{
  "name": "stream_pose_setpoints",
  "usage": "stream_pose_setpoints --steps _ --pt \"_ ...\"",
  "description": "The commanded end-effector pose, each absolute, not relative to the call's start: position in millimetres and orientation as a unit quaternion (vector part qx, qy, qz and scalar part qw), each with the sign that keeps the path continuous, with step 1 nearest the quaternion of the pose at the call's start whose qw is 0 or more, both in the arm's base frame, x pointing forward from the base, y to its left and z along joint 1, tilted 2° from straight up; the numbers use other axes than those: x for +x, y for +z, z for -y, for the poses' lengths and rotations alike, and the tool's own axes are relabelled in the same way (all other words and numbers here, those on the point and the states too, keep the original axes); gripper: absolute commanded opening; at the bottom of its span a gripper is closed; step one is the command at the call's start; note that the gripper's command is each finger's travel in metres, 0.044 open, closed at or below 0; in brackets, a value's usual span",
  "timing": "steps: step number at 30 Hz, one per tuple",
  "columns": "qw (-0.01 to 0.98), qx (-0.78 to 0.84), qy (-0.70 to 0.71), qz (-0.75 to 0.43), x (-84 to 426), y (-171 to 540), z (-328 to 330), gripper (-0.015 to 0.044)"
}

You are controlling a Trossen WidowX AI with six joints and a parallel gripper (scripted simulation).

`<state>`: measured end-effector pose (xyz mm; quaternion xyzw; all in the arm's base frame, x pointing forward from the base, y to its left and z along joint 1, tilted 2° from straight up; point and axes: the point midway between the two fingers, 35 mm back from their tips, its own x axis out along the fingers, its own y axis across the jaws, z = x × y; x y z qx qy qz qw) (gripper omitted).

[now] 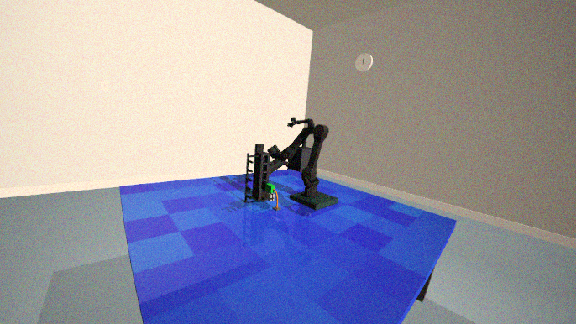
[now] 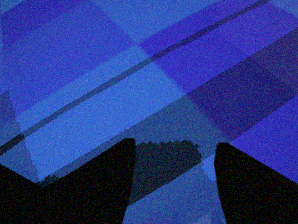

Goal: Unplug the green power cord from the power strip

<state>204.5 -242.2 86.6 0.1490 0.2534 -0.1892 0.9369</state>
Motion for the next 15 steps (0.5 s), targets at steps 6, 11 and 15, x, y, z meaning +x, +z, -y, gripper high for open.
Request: stream_pose_setpoints --steps 6,11,15 --pt "0.938 0.072 -0.224 -0.254 231.3 129.1 272.7 0.0160" --pt "0.937 0.026 -0.240 -0.251 247.6 156.2 280.5 0.0160" --pt "0.937 -0.028 -0.245 -0.246 264.9 182.2 282.0 0.0160"
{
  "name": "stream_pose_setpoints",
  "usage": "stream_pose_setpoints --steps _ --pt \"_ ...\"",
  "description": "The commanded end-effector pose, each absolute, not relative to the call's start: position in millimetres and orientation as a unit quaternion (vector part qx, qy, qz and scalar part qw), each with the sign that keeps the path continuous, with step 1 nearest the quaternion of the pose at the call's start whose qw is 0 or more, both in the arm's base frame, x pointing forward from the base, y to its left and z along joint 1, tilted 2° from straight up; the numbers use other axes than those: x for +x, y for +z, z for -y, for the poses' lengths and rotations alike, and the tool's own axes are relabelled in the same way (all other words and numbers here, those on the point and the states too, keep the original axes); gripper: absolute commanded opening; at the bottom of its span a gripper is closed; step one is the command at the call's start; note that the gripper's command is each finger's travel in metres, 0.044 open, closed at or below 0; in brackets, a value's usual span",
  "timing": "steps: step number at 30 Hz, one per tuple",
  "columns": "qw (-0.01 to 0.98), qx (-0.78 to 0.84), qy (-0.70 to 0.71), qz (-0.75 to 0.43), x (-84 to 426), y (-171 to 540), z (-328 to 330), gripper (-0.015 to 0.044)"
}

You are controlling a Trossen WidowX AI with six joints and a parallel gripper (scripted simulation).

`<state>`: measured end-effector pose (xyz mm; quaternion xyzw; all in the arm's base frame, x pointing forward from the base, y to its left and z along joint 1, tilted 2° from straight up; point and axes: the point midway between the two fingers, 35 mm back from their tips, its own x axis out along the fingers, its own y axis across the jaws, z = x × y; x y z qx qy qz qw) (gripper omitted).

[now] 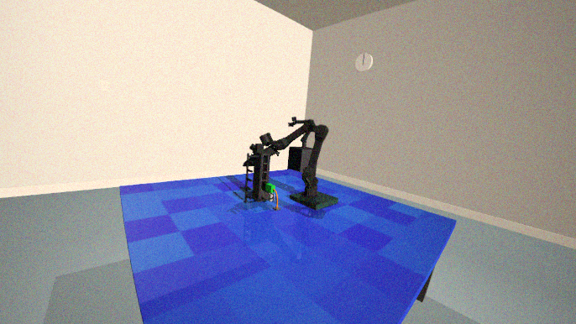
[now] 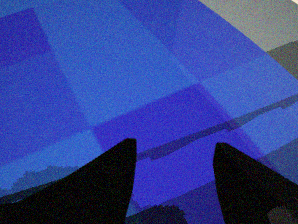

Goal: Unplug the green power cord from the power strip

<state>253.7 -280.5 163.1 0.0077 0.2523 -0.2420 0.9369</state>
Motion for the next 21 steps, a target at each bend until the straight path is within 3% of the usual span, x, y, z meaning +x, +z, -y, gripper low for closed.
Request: stream_pose_setpoints --steps 1,13,21 --pt "0.938 -0.043 -0.244 -0.244 270.1 188.2 281.4 0.0160" --pt "0.929 -0.204 -0.229 -0.207 330.0 267.6 257.2 0.0160" --pt "0.948 -0.200 -0.172 -0.179 360.1 313.1 204.6 0.0160"
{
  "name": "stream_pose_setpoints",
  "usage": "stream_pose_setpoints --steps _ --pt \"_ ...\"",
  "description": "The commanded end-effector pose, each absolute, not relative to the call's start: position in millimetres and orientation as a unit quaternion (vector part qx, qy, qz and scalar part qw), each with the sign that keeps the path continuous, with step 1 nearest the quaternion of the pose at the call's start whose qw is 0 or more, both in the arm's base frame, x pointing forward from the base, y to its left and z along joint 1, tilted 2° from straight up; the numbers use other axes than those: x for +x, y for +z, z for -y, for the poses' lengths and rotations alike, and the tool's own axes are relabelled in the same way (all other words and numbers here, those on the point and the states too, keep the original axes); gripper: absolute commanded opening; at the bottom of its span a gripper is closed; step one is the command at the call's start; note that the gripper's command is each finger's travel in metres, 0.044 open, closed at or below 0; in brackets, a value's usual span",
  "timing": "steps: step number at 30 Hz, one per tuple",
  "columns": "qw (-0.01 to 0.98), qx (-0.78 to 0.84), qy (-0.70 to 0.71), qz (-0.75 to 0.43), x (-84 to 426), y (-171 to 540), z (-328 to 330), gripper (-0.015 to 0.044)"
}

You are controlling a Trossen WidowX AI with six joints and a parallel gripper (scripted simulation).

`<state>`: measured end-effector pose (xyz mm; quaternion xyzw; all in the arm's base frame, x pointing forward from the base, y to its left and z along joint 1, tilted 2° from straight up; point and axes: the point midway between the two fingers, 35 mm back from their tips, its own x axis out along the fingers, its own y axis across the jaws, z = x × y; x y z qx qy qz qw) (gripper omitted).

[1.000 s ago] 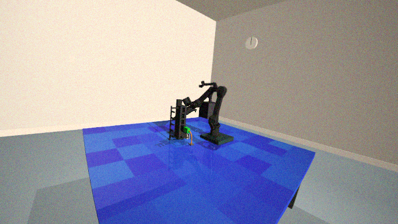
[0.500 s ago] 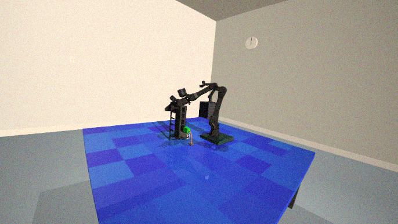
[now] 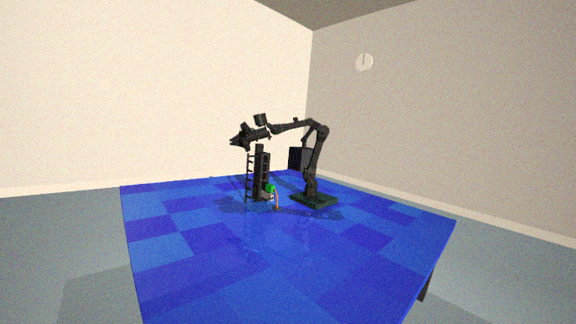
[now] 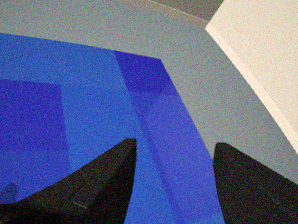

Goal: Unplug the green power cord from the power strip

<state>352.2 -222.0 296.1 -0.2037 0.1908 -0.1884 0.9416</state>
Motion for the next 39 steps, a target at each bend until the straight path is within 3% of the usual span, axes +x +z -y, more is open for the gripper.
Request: stream_pose_setpoints --steps 1,12,16,21,28,34,39 --pt "0.950 -0.197 -0.163 -0.177 363.1 318.1 196.4 0.0160" --pt "0.951 -0.181 0.024 -0.250 406.0 270.0 67.4 0.0160" --pt "0.934 -0.187 0.102 -0.288 408.0 239.4 14.0 0.0160" --pt "0.897 -0.252 0.158 -0.327 394.4 215.9 -8.0 0.0160" --pt "0.741 -0.433 0.314 -0.406 336.9 163.1 -35.9 0.0160" --pt "0.502 -0.540 0.491 -0.464 255.3 125.7 -32.4 0.0160" --pt "0.471 -0.547 0.513 -0.465 245.8 123.9 -31.3 0.0160"
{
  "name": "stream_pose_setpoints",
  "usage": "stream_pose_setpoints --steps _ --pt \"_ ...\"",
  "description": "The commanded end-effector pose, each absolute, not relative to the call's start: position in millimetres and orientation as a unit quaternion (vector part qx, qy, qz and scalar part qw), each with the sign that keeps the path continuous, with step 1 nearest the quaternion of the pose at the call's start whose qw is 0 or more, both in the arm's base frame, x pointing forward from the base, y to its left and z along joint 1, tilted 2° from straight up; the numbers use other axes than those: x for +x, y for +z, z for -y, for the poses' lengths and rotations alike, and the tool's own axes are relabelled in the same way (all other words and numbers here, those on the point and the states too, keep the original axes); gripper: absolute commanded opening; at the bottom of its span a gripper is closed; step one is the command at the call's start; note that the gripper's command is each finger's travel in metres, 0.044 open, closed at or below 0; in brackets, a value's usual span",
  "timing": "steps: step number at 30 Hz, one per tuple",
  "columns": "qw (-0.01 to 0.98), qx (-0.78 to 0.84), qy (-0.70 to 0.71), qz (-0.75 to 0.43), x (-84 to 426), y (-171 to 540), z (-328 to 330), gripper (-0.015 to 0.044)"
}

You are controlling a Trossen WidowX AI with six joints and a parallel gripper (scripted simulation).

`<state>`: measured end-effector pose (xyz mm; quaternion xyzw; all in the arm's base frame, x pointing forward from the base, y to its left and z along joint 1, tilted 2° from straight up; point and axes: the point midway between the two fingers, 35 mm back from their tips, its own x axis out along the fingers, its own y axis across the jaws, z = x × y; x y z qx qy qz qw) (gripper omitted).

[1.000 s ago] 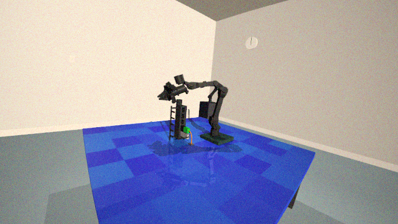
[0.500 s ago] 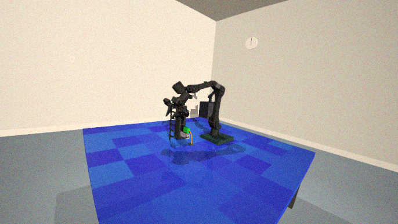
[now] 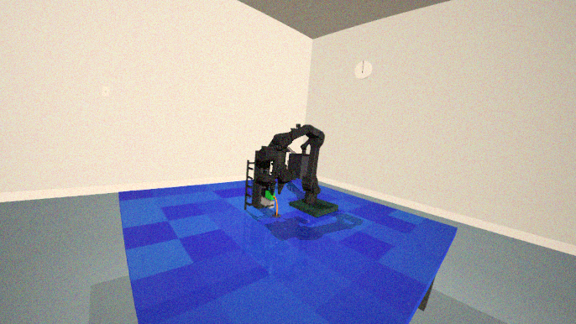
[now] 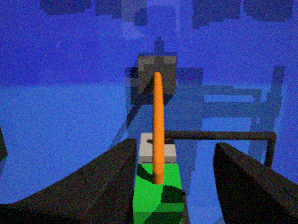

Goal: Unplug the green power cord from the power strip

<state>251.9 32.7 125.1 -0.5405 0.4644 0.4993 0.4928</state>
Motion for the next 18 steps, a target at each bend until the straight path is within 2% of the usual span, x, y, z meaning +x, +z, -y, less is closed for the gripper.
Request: stream_pose_setpoints --steps 1,18 --pt "0.471 -0.547 0.513 -0.465 245.8 123.9 -31.3 0.0160" --pt "0.471 -0.547 0.512 -0.466 249.6 124.5 -13.4 0.0160"
